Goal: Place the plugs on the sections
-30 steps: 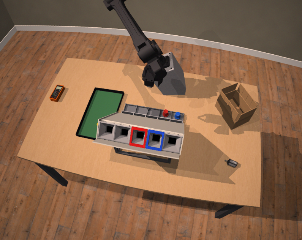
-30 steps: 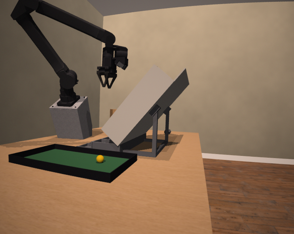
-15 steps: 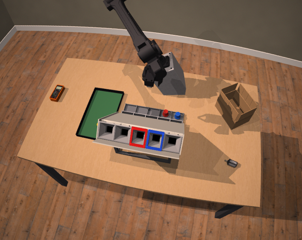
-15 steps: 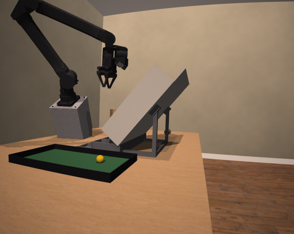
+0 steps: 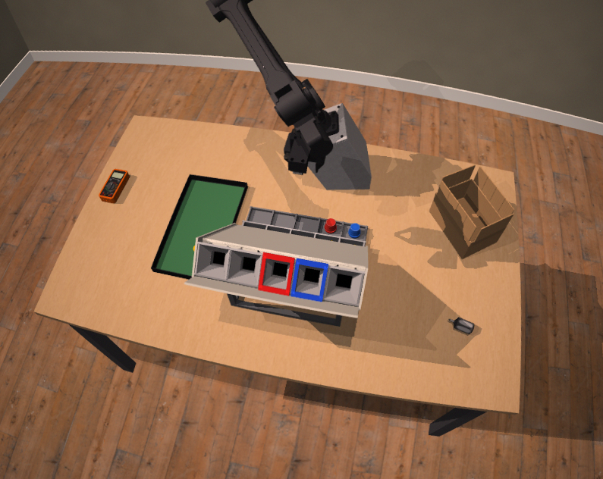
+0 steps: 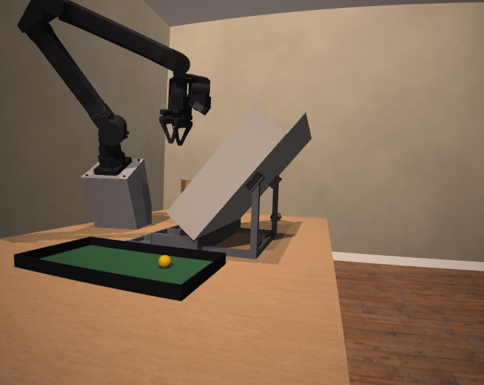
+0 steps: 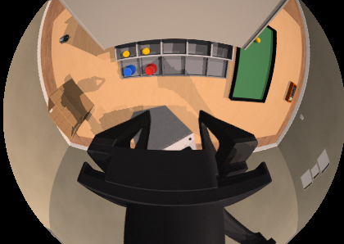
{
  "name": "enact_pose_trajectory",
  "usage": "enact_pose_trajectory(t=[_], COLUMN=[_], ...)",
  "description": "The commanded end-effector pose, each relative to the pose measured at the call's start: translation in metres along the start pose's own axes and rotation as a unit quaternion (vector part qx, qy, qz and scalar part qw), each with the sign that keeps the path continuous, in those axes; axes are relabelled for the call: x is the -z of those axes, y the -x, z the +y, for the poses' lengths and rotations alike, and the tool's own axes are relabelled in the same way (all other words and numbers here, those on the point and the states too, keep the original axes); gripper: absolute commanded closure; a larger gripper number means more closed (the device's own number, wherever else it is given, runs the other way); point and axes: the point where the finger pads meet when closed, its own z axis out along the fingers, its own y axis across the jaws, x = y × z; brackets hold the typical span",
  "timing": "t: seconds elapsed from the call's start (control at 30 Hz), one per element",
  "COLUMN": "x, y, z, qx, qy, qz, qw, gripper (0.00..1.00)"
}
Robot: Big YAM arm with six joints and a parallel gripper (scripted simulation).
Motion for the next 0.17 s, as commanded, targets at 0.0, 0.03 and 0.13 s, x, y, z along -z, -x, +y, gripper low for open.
enact_pose_trajectory(t=[0.0, 0.03, 0.13], x=[0.0164, 0.0164, 0.0164], y=[0.0177, 0.0177, 0.0177], z=[-0.0004, -0.0004, -0.0004], qx=[-0.005, -0.005, -0.005], qy=[0.009, 0.009, 0.009], qz=[-0.015, -0.015, -0.015], qw=[1.0, 1.0, 1.0], gripper=[0.41, 0.41, 0.41])
